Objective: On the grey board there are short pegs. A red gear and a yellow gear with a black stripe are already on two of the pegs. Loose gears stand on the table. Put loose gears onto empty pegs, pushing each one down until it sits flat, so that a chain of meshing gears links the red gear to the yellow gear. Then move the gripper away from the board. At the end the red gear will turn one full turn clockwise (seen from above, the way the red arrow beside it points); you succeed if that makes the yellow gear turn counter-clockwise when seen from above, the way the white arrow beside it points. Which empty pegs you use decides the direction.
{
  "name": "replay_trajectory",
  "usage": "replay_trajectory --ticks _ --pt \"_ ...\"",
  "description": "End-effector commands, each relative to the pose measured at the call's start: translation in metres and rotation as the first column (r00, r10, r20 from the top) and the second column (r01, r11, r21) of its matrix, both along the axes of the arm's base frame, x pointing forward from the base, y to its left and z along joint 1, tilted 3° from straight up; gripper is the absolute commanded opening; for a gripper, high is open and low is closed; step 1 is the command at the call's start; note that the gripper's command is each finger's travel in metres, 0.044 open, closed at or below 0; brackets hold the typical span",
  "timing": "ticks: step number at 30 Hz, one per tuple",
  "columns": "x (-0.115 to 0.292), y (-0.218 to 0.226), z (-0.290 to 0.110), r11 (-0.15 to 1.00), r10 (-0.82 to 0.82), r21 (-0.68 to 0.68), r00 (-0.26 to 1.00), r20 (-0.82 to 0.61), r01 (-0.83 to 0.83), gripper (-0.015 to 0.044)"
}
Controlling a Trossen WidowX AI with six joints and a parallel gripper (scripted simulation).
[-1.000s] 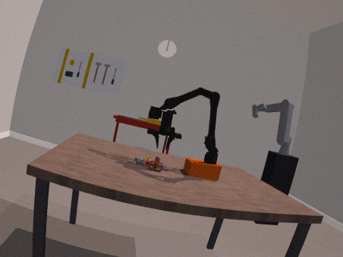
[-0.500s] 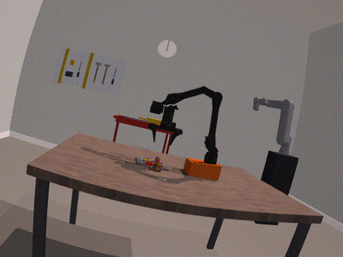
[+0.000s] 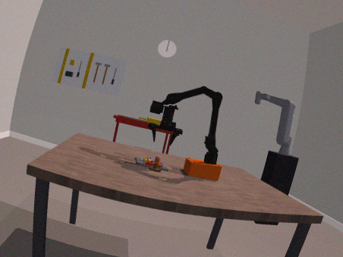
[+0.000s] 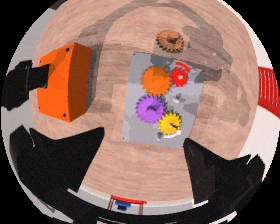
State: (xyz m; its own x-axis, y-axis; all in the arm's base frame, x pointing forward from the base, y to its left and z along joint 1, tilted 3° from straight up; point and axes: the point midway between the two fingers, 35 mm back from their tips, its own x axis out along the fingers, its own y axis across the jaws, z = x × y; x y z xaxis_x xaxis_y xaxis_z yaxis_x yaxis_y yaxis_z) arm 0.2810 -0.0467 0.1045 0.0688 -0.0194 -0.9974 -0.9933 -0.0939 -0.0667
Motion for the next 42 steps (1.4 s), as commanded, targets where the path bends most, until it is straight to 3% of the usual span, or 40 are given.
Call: replay_trajectory --ticks 1,22,32,42 --pt "0.001 0.000 0.002 1.000 -0.001 -0.001 1.000 0.007 0.001 0.0440" --pt "0.003 0.008 0.003 1.000 -0.001 0.000 1.000 0.006 0.001 0.0440" --pt "0.001 0.143 0.017 1.000 -0.001 0.016 1.000 -0.001 0.001 0.0440" --pt "-0.067 0.268 0.030 1.000 -0.001 0.025 1.000 -0.004 0.001 0.0440"
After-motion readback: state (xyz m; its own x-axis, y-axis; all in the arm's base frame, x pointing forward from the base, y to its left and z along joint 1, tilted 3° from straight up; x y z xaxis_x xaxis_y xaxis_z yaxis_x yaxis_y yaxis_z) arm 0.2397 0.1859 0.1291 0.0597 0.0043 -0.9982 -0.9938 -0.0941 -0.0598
